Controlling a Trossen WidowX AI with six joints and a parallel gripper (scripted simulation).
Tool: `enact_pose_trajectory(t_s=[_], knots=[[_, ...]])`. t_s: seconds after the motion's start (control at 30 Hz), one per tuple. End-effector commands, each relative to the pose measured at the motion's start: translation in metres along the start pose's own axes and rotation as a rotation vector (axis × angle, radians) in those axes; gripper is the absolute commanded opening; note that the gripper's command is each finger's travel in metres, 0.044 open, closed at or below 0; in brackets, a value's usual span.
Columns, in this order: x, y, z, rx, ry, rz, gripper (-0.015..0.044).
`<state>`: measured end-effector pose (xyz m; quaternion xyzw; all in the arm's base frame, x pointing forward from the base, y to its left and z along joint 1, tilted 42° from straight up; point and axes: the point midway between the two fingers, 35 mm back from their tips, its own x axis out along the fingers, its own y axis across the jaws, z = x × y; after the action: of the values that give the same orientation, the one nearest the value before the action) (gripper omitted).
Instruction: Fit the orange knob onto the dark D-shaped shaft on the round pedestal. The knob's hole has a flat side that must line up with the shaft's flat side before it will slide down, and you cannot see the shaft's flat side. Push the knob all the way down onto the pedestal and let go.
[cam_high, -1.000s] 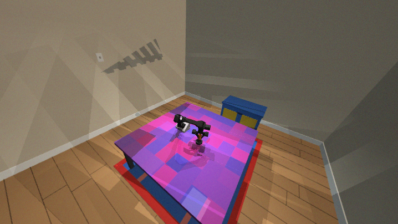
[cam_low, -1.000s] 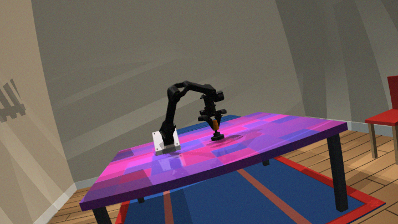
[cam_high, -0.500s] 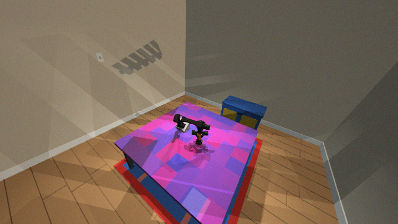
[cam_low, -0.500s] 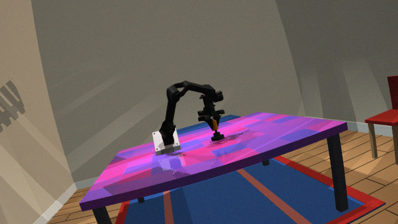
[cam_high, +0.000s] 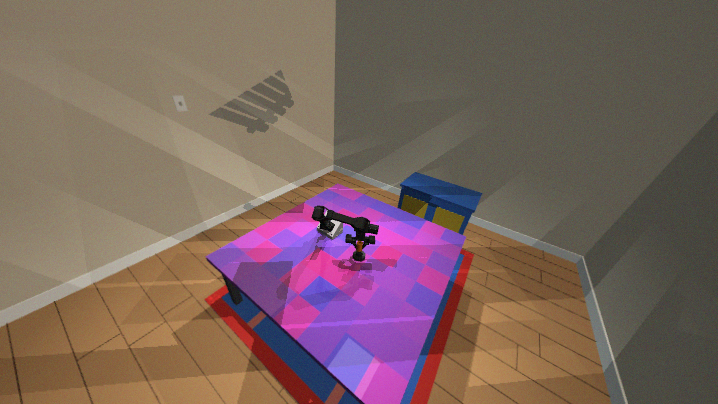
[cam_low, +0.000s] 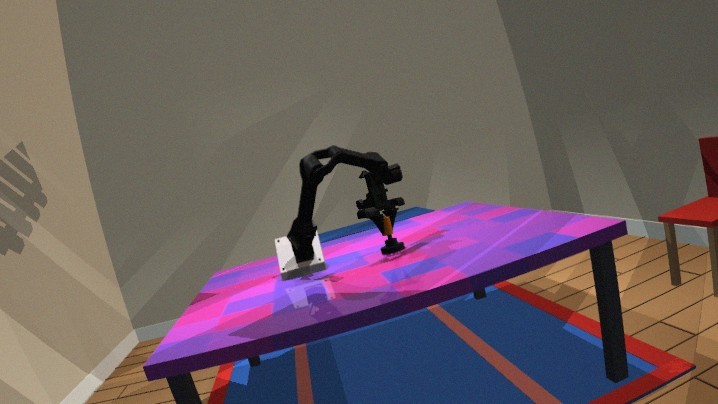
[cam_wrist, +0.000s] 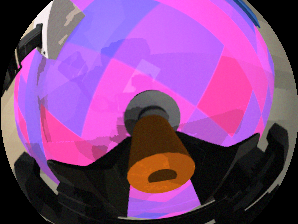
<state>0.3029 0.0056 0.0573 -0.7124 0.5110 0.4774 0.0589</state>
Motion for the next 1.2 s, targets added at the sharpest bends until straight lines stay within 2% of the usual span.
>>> enact_pose_trajectory(t_s=[0.0, 0.17, 1.17], knots=[[-0.0026, -0.0008, -0.0007, -0.053, 0.001, -0.003, 0.0], [-0.0016, -0.0032, -0.0019, -0.206, 0.001, -0.003, 0.0], [-0.0023, -0.0085, -0.0037, -0.209, 0.001, -0.003, 0.0]])
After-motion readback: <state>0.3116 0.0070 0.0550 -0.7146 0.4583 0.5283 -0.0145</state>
